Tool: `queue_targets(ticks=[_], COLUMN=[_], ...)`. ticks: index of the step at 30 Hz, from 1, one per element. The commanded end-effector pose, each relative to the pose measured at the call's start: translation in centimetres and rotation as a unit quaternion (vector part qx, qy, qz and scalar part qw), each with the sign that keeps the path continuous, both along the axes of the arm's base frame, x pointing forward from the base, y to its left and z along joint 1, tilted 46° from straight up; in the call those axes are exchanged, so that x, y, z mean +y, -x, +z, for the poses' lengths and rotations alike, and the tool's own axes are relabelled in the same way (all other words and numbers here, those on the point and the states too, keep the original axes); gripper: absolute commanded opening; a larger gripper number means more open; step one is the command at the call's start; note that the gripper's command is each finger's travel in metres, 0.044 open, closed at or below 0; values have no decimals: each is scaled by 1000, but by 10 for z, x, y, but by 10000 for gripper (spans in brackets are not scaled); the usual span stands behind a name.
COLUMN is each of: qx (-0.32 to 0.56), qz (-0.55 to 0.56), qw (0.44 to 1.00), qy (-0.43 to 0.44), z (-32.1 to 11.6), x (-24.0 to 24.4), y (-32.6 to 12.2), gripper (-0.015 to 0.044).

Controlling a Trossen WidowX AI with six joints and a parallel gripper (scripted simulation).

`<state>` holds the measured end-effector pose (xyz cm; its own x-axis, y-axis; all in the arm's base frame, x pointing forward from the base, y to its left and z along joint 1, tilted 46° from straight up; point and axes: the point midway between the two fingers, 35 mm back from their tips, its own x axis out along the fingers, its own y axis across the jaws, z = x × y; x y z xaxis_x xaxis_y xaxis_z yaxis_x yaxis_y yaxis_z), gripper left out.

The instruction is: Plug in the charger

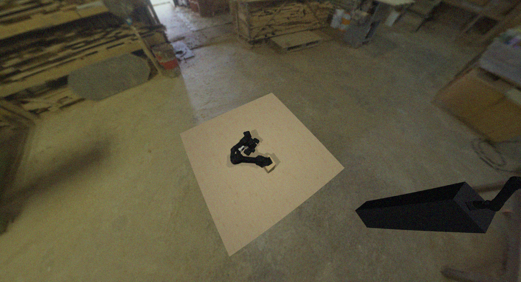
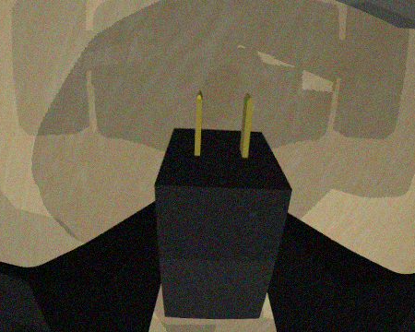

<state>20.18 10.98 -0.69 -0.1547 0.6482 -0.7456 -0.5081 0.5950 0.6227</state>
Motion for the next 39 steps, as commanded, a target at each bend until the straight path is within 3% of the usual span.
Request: queue_targets(ticks=[1, 17, 39], qx=[10, 40, 45], qz=[-7, -27, -31], qw=[1000, 999, 998], qy=[-3, -10, -12], z=[4, 18, 26], x=[8, 30, 42], y=[7, 30, 9], gripper=[0, 0, 0])
